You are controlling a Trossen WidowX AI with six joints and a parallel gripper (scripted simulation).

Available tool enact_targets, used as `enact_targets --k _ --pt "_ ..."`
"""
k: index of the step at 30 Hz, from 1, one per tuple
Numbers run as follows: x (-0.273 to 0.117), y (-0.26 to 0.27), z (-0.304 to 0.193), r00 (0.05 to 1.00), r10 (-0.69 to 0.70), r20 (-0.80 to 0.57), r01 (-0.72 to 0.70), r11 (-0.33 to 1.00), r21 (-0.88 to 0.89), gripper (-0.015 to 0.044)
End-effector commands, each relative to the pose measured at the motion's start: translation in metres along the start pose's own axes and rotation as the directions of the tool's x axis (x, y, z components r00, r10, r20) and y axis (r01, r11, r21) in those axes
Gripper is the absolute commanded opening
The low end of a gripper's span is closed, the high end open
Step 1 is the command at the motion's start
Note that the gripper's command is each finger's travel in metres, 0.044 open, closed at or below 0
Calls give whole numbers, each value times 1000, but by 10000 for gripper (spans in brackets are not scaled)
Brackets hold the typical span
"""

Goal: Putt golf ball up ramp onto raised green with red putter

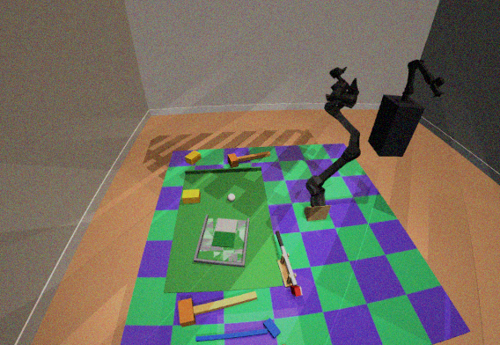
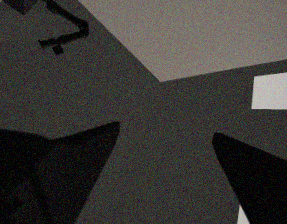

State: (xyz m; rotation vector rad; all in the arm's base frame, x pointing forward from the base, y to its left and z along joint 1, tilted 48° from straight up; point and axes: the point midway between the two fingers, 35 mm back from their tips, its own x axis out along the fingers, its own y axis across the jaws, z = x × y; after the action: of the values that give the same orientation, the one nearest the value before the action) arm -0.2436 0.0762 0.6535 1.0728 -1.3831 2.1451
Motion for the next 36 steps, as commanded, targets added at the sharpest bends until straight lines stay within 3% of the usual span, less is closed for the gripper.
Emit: enact_targets --k 1,11,15,20,27,36 --pt "0 0 1 1000 -3 4 3 1000 0 426" --pt "-12 -33 75 972 -143 188 164 981 -104 440" --pt "-30 -61 116 933 -237 270 297 931 -210 440" --pt "-67 -100 179 836 -341 429 488 821 -298 440" --pt "-141 -157 246 628 -509 589 763 552 -336 440" --pt "-197 -194 265 473 -633 613 875 418 -244 440"
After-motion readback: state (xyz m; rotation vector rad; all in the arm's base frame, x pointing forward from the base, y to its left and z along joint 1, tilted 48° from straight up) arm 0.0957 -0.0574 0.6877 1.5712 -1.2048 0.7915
